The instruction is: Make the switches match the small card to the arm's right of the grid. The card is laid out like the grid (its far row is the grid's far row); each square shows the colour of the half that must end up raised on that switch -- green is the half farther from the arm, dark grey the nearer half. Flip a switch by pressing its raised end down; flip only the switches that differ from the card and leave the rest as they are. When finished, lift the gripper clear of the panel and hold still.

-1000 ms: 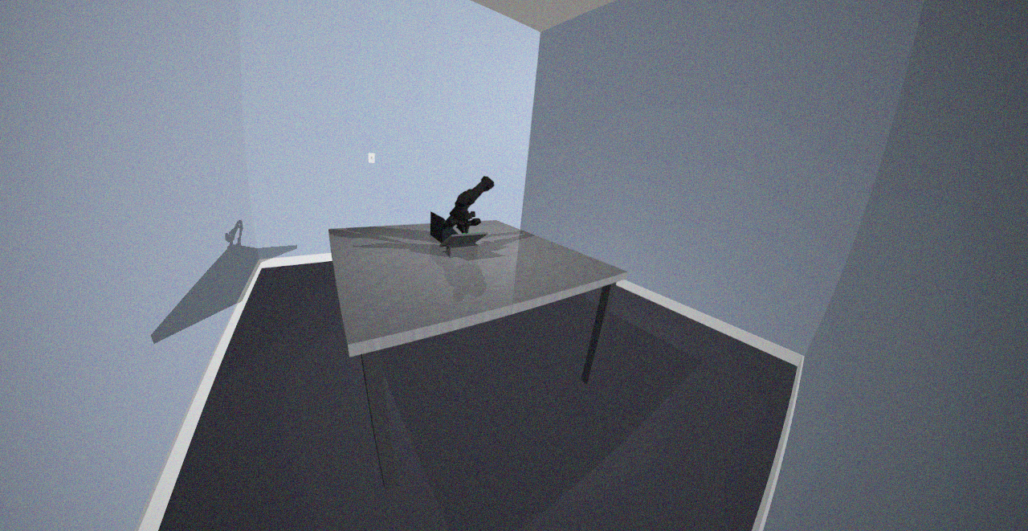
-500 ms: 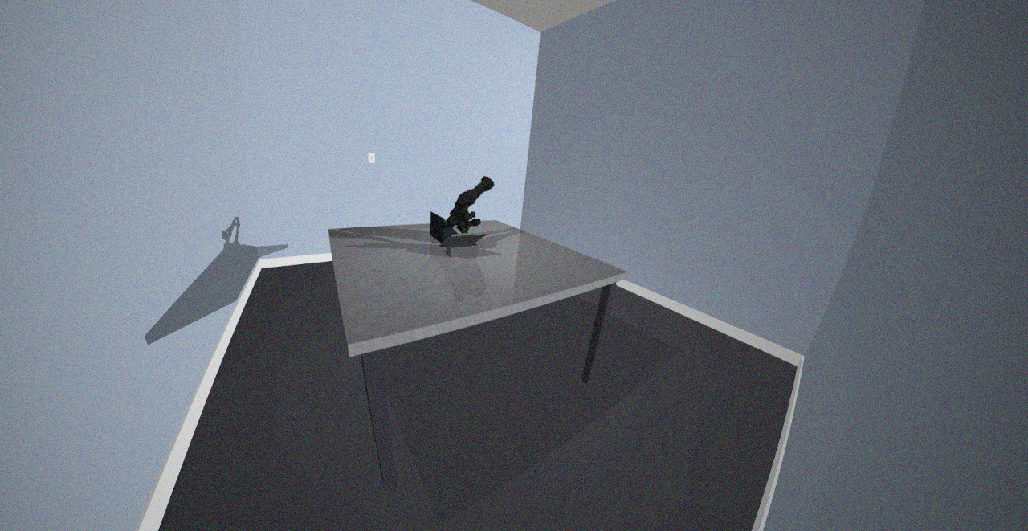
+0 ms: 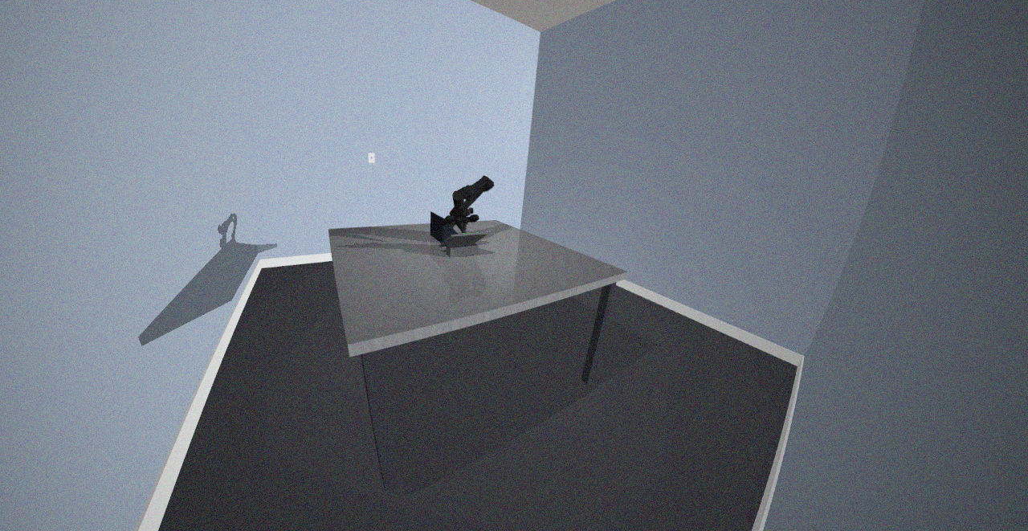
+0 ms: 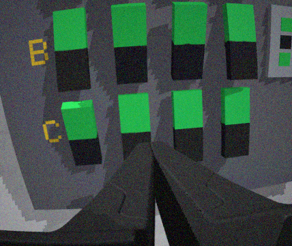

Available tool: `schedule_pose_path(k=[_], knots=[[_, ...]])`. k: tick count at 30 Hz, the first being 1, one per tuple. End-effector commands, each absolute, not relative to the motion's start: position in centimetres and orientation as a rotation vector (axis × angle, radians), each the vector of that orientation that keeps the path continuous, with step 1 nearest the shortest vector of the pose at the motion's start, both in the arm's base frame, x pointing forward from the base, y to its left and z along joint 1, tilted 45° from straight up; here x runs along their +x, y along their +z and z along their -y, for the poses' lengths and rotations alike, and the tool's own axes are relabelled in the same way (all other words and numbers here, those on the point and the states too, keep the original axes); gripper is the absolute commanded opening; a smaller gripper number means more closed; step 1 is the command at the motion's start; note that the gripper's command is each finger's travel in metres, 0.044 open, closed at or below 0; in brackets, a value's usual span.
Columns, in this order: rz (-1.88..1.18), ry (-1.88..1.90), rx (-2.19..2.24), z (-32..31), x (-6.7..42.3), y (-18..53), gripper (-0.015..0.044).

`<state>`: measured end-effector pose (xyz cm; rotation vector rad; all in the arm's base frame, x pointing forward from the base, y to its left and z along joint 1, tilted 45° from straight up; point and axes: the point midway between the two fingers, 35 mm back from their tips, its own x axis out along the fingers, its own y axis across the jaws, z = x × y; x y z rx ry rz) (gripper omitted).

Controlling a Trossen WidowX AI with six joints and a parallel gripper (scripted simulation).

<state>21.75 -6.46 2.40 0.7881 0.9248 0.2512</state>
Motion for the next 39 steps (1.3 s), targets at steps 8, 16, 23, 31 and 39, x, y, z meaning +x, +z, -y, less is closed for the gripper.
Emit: schedule_pose_path(k=[8, 16, 23, 31, 39], knots=[[-0.892, 0.243, 0.781, 8.5, 19.3, 4.5, 0.0], [-0.89, 0.239, 0.78, 8.9, 18.3, 2.1, 0.0], [-0.866, 0.234, 0.782, 7.3, 20.1, 0.4, 0.0], [-0.864, 0.235, 0.783, 6.7, 20.7, -0.2, 0.0], [-0.865, 0.234, 0.783, 6.3, 21.4, -0.8, 0.0]])
